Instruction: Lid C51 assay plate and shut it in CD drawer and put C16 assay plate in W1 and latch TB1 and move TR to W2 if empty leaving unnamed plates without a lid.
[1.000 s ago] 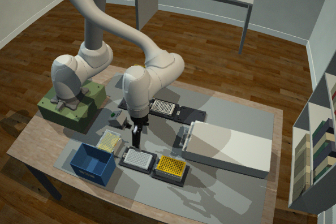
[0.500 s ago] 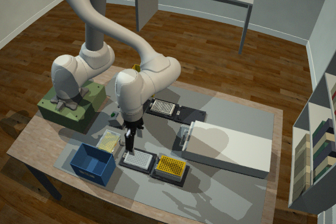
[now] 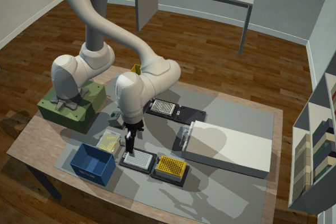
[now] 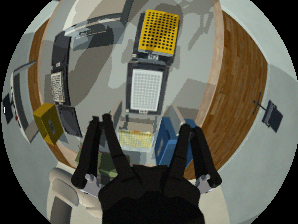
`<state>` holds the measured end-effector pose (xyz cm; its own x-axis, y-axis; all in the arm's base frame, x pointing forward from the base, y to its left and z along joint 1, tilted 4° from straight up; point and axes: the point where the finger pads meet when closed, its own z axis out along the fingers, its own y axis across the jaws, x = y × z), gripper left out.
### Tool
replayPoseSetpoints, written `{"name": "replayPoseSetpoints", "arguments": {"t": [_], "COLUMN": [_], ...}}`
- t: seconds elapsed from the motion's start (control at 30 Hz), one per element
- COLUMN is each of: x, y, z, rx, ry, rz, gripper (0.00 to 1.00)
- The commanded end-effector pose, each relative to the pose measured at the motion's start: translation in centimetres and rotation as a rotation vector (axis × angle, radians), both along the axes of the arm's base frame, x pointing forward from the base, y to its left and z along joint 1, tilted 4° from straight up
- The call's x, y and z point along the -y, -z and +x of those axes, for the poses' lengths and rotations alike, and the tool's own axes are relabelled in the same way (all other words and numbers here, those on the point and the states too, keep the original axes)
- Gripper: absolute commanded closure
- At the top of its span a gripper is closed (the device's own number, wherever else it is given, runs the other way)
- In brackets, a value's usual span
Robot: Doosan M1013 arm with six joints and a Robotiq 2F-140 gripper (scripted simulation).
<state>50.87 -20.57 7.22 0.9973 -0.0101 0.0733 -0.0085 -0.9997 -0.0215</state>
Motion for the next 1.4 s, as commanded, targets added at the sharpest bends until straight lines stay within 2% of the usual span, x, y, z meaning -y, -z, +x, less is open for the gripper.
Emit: {"name": "replayPoseSetpoints", "arguments": {"t": [0.0, 1.37], "x": [0.0, -0.1], "y": [0.2, 5.1], "z": [0.0, 0.4], "rx": [0.000, 0.000], "ry": [0.000, 0.000], "rz": [0.000, 0.000], "gripper": [0.34, 0.34]}}
